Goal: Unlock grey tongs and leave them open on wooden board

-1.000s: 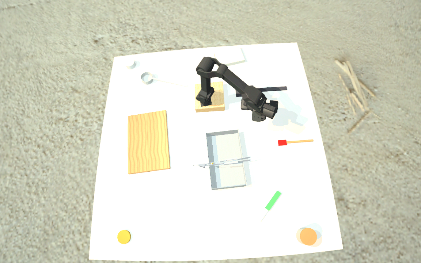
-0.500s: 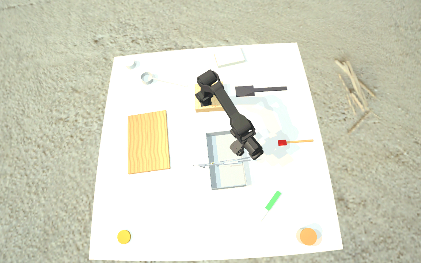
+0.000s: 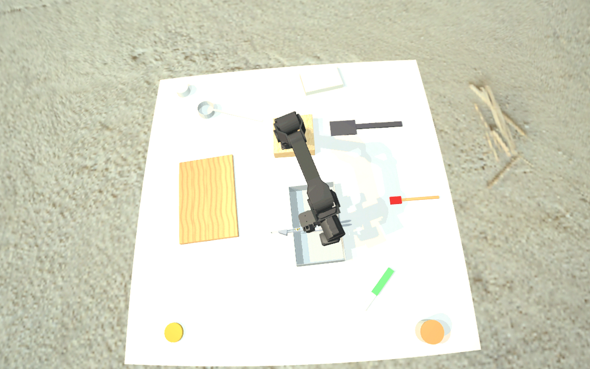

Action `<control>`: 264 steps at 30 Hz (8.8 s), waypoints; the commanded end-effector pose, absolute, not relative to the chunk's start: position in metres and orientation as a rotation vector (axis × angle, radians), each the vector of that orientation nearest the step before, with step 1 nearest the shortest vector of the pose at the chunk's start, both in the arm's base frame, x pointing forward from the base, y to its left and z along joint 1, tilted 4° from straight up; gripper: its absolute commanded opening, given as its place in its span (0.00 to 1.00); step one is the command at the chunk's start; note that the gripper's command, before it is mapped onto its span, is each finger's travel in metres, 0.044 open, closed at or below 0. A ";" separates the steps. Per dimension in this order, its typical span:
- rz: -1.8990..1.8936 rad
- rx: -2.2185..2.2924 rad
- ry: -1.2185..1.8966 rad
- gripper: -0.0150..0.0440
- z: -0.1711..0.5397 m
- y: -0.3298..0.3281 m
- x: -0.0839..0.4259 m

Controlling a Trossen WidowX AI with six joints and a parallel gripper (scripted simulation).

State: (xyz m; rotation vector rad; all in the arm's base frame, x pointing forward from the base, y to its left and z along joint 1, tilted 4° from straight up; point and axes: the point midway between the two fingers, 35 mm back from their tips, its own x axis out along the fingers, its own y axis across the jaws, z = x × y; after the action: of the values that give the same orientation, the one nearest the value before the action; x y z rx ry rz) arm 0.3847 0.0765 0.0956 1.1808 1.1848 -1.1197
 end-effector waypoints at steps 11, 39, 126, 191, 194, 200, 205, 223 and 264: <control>-1.227 1.205 1.124 1.00 0.094 0.061 0.384; -1.227 1.205 1.124 1.00 0.052 0.059 0.387; -1.011 0.990 1.246 0.00 0.083 -0.049 0.396; -0.262 0.125 1.523 0.00 0.102 -0.360 0.229; -0.221 0.080 1.531 0.00 0.103 -0.371 0.213; -0.138 -0.010 1.542 0.00 0.105 -0.391 0.179; -0.103 -0.047 1.547 0.00 0.105 -0.399 0.165; -0.051 -0.001 1.280 0.00 0.108 -0.396 0.161; -0.063 -0.082 0.600 0.00 0.159 -0.393 0.136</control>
State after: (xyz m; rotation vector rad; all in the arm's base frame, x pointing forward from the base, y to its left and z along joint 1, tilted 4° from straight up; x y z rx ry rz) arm 0.1350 -0.3928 0.1562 -0.0714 0.6113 -0.0653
